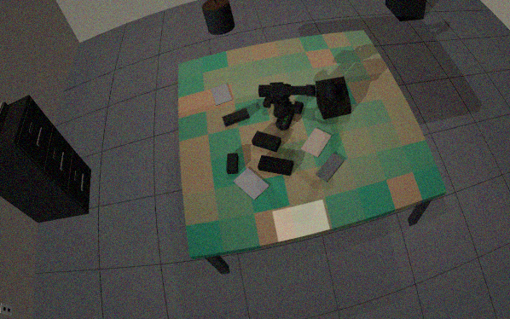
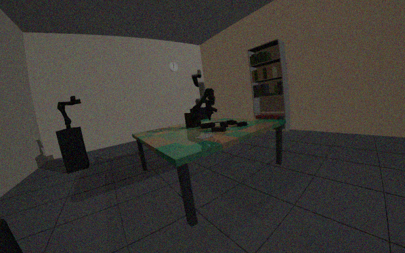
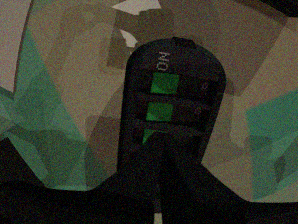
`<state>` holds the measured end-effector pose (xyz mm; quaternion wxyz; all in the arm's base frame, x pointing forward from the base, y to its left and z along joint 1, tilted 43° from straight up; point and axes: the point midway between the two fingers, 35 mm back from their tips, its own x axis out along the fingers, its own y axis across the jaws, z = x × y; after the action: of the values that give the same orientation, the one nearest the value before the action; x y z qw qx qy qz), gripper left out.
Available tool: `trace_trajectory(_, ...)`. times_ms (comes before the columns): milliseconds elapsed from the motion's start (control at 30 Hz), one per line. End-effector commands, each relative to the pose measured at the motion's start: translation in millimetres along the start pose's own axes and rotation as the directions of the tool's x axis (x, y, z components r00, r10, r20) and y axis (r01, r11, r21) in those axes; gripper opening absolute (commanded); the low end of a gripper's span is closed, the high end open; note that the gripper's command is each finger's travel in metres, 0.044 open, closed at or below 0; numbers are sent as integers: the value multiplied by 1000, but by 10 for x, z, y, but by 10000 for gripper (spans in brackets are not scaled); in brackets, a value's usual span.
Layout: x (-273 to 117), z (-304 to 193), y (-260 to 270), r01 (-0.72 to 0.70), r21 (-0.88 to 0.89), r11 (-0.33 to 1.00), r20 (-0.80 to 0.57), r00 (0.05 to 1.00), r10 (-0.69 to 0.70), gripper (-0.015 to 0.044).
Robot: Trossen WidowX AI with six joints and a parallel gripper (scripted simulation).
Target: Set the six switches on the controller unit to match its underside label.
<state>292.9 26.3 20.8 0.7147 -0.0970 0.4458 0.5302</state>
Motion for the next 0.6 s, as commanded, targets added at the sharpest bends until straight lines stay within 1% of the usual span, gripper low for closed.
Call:
trace_trajectory(0, 76, -5, 16, -6, 11, 1000, 5, 1000, 6, 0)
trace_trajectory(567, 311, 5, 22, -6, 11, 1000, 6, 1000, 6, 0)
